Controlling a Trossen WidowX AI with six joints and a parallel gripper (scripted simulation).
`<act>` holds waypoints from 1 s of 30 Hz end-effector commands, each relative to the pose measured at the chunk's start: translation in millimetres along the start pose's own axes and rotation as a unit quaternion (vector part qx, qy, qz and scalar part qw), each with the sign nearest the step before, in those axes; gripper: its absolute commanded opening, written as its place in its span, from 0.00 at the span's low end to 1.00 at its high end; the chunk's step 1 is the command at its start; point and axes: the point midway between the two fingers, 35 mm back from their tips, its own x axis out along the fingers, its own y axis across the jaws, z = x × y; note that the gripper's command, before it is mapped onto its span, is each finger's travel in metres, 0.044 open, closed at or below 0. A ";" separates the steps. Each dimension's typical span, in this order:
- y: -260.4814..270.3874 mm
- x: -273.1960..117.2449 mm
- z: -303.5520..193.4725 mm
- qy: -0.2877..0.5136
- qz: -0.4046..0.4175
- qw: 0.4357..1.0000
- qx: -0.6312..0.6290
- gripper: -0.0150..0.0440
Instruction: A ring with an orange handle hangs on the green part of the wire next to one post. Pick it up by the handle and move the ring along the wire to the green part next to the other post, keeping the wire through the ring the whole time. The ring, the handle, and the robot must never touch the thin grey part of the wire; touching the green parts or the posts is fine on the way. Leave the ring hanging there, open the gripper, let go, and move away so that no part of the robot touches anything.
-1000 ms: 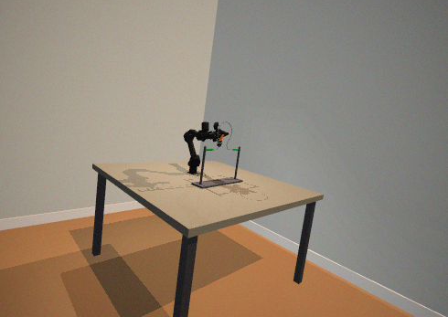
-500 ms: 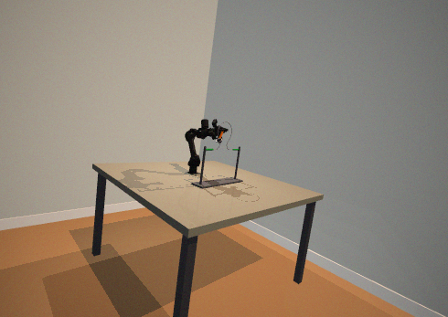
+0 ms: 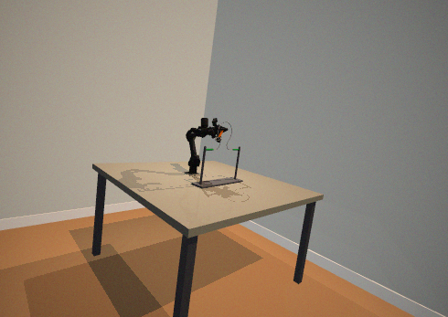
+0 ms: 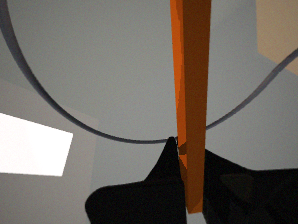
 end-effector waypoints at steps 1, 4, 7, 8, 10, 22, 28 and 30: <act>1.8 0.2 -2.2 0.002 -0.010 1.000 -0.021 0.00; 0.8 0.2 -2.2 0.001 -0.019 0.999 -0.036 0.00; -0.5 0.3 -2.1 0.000 -0.029 0.998 -0.051 0.00; -0.9 0.3 -2.0 0.000 -0.033 0.998 -0.057 0.00; -1.8 0.3 -1.9 -0.001 -0.040 0.997 -0.068 0.00; -6.6 0.1 -1.0 -0.005 -0.076 0.989 -0.123 0.00; -8.9 -0.1 -0.4 -0.007 -0.095 0.984 -0.149 0.00; -9.7 -0.2 -0.2 -0.008 -0.101 0.982 -0.158 0.00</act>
